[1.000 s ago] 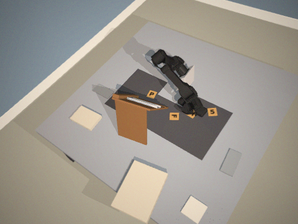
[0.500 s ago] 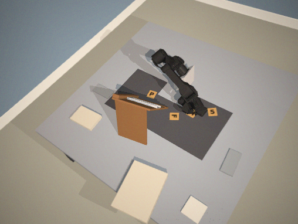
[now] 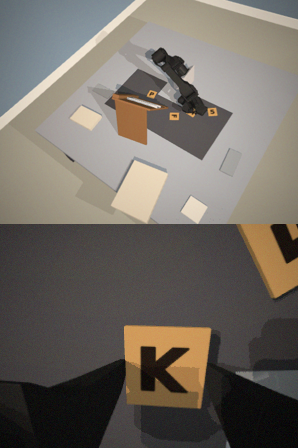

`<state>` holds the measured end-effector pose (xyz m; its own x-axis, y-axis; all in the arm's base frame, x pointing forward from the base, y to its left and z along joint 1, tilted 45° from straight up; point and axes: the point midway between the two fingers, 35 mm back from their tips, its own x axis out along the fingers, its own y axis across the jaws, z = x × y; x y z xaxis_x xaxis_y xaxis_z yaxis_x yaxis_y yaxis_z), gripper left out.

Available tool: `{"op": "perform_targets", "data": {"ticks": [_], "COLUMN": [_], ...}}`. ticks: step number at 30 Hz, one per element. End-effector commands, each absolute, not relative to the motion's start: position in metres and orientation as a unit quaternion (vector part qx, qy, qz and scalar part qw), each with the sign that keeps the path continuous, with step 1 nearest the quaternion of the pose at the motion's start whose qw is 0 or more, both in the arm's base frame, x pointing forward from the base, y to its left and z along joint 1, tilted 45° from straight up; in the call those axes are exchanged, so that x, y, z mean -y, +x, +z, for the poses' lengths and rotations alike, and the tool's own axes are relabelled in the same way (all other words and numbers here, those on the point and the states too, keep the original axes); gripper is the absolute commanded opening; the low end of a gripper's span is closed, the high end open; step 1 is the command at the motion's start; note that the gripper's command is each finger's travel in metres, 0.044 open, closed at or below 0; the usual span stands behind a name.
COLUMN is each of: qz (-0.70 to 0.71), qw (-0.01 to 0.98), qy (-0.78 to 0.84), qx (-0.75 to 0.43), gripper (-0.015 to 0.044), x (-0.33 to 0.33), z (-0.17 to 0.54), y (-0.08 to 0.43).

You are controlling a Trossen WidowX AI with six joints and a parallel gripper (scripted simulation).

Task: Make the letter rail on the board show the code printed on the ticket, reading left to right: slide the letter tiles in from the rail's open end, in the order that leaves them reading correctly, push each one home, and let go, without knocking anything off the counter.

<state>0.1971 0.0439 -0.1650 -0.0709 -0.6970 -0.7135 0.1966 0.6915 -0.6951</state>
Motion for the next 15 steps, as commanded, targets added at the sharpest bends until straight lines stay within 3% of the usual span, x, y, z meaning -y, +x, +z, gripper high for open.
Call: {"op": "perform_targets", "data": {"ticks": [1,15], "qz": [-0.342,-0.342], "qw": [0.654,0.654], "qy": [-0.19,-0.19], "qx": [-0.647,-0.647], "gripper": [0.0,0.0], "x": [-0.0464,-0.0499], "z": [-0.1627,-0.1582], "y": [0.1976,0.1967]}}
